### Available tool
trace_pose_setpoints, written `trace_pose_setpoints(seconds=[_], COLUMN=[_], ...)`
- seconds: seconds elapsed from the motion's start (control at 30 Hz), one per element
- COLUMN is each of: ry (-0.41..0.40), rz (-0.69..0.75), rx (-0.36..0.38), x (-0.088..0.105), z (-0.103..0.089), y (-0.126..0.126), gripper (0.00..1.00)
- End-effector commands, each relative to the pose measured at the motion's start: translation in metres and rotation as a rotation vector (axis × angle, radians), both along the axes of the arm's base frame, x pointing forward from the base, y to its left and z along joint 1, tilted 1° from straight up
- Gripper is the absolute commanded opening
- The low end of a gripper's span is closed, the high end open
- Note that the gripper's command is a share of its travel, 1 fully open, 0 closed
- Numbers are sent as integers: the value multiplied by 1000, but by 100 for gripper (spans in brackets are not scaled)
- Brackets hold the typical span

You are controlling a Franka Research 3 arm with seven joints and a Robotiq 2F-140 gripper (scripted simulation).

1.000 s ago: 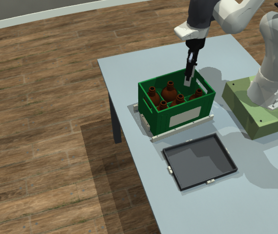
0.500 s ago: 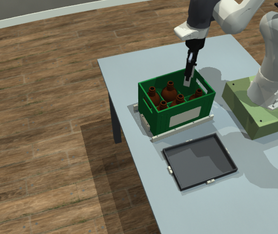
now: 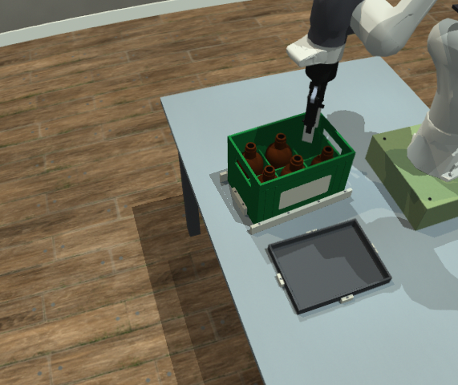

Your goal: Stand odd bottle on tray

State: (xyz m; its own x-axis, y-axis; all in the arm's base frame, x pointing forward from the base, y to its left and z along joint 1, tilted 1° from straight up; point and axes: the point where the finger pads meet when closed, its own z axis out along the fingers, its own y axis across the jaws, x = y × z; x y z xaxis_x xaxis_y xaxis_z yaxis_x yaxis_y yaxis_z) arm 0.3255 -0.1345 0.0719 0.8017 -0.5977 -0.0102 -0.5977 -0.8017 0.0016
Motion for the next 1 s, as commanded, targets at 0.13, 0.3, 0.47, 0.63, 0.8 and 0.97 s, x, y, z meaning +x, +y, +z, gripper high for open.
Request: trace_pose_setpoints(seconds=[0.13,0.3,0.47,0.63,0.8,0.97], ry=[0,0,0,0,0,0], rz=[11,11,11,11,11,11], rx=[-1,-1,-1,-1,-1,-1], x=[0,0,0,0,0,0], z=[-1,-1,-1,-1,-1,-1], y=[0,0,0,0,0,0], gripper=[44,44,10,10,10,10])
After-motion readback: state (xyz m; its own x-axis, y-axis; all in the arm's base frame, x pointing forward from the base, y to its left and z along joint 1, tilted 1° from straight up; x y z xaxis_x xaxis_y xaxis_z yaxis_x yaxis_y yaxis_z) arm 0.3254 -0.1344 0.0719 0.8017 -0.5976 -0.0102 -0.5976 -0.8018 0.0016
